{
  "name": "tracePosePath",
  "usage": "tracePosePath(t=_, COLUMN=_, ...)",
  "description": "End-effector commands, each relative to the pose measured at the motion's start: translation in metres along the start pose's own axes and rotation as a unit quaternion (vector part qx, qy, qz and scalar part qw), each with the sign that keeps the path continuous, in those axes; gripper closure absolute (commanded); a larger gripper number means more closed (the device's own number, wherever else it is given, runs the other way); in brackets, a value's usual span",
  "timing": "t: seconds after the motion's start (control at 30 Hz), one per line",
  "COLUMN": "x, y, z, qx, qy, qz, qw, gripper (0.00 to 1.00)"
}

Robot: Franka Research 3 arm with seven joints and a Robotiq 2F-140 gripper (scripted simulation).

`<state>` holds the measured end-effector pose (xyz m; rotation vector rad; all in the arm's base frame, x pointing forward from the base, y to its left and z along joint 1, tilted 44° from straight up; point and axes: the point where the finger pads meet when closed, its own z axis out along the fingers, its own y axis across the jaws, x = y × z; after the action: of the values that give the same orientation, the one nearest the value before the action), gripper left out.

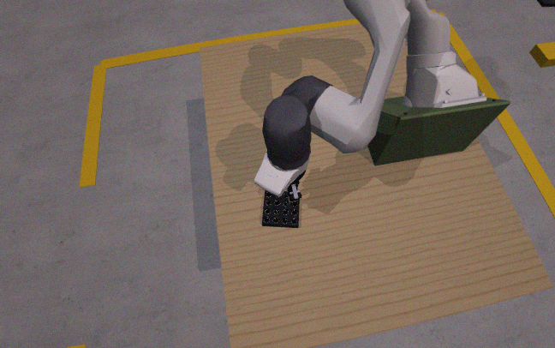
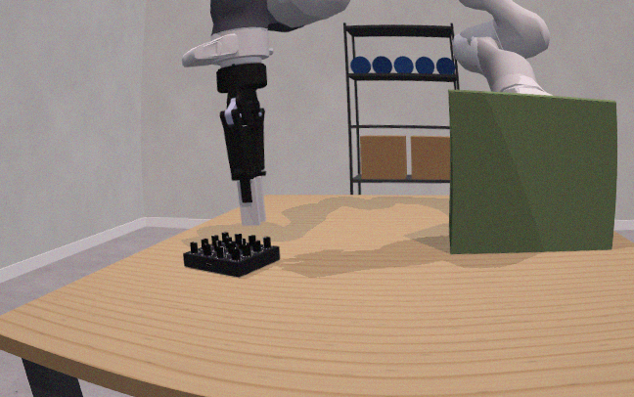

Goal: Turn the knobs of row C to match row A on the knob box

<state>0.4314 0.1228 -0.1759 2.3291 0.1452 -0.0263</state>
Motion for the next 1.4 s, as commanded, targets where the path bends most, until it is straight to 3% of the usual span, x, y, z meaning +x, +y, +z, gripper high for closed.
tracePosePath(t=0.0, x=-0.001, y=-0.002, z=0.0, qx=0.002, qy=0.001, qz=0.078, qw=0.997, gripper=0.88)
tracePosePath(t=0.33, x=0.0, y=-0.002, z=-0.001, qx=0.003, qy=0.001, qz=0.151, qw=0.988, gripper=0.88)
tracePosePath(t=0.83, x=0.002, y=-0.001, z=-0.005, qx=0.005, qy=0.003, qz=0.301, qw=0.954, gripper=0.88)
tracePosePath(t=0.9, x=0.002, y=-0.001, z=-0.005, qx=0.005, qy=0.003, qz=0.301, qw=0.954, gripper=0.88)
tracePosePath(t=1.37, x=0.006, y=-0.001, z=-0.011, qx=0.011, qy=0.006, qz=0.434, qw=0.901, gripper=0.88)
